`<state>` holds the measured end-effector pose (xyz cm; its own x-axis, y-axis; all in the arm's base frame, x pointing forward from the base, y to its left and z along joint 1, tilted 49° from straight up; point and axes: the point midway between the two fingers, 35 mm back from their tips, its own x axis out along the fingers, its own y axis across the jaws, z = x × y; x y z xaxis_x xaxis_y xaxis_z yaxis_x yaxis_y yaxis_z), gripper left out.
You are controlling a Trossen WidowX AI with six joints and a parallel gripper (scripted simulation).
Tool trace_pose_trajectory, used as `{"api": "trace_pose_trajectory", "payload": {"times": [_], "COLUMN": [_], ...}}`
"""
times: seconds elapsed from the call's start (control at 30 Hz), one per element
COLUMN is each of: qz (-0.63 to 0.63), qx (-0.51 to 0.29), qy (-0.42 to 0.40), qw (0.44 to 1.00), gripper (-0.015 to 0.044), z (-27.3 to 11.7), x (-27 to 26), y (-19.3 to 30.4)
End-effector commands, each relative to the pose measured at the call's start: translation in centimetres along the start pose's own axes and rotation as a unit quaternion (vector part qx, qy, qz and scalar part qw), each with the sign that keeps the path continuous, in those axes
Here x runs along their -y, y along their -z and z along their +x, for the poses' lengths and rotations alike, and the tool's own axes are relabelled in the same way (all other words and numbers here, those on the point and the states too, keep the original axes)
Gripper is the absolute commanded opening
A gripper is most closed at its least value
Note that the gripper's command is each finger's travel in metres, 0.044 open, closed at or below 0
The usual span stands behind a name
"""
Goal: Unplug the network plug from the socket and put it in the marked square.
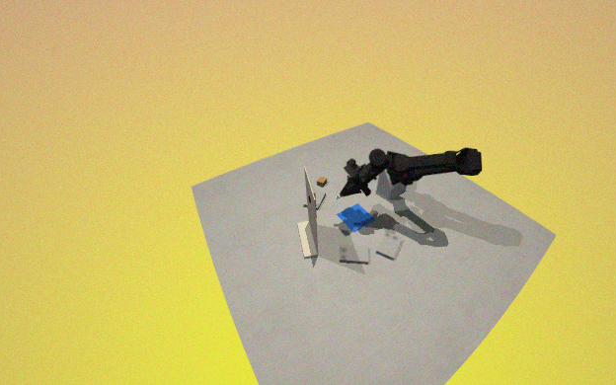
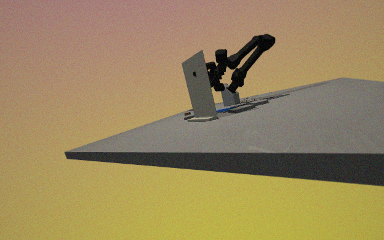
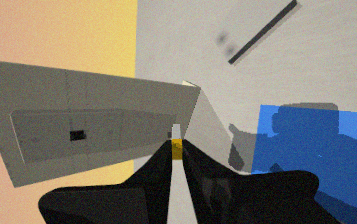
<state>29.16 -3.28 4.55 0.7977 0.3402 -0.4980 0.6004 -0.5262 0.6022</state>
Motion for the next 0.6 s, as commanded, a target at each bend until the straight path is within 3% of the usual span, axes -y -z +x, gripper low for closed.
{"api": "trace_pose_trajectory", "payload": {"times": [0.0, 0.57], "qz": [-0.008, -0.006], "qx": [-0.018, -0.120], "qy": [0.047, 0.172], "qw": [0.999, 0.978], "gripper": [0.0000, 0.0000], "z": [0.0, -1.7], "x": [1.9, 7.9], "y": [0.0, 1.9]}}
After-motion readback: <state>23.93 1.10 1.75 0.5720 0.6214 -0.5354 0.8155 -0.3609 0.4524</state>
